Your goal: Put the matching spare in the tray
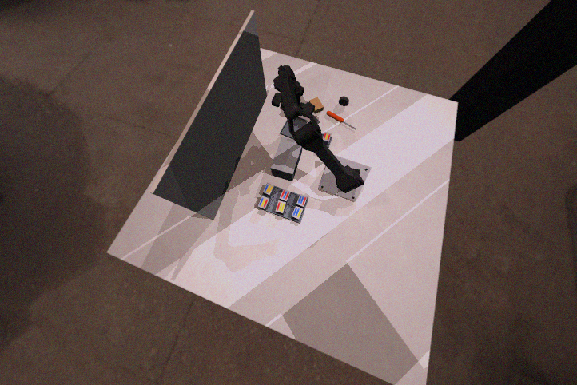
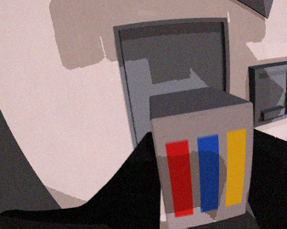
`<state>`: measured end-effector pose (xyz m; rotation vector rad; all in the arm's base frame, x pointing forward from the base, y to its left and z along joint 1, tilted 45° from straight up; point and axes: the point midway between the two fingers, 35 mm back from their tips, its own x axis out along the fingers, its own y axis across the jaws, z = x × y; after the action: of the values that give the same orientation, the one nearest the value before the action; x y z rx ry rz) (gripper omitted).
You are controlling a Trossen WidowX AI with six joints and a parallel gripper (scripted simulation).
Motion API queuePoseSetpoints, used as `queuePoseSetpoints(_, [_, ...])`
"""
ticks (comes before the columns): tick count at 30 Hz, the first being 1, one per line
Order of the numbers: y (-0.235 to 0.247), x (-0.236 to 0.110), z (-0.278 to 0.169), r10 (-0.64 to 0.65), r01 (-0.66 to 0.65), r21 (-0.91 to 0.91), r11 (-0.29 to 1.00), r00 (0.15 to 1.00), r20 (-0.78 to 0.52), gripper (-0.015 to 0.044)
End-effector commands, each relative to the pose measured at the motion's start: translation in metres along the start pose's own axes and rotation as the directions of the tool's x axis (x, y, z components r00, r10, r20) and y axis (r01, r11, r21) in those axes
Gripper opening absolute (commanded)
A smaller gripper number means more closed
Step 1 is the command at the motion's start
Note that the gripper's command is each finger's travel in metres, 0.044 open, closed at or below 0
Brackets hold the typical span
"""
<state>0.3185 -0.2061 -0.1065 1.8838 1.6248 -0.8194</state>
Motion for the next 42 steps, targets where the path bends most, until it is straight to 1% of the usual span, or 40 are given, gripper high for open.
queuePoseSetpoints(1, [-0.001, 0.004, 0.000, 0.002, -0.002, 0.006, 1.000, 1.000, -0.005, 0.0000])
queuePoseSetpoints(42, [-0.003, 0.035, -0.002, 0.002, -0.002, 0.005, 1.000, 1.000, -0.007, 0.0000])
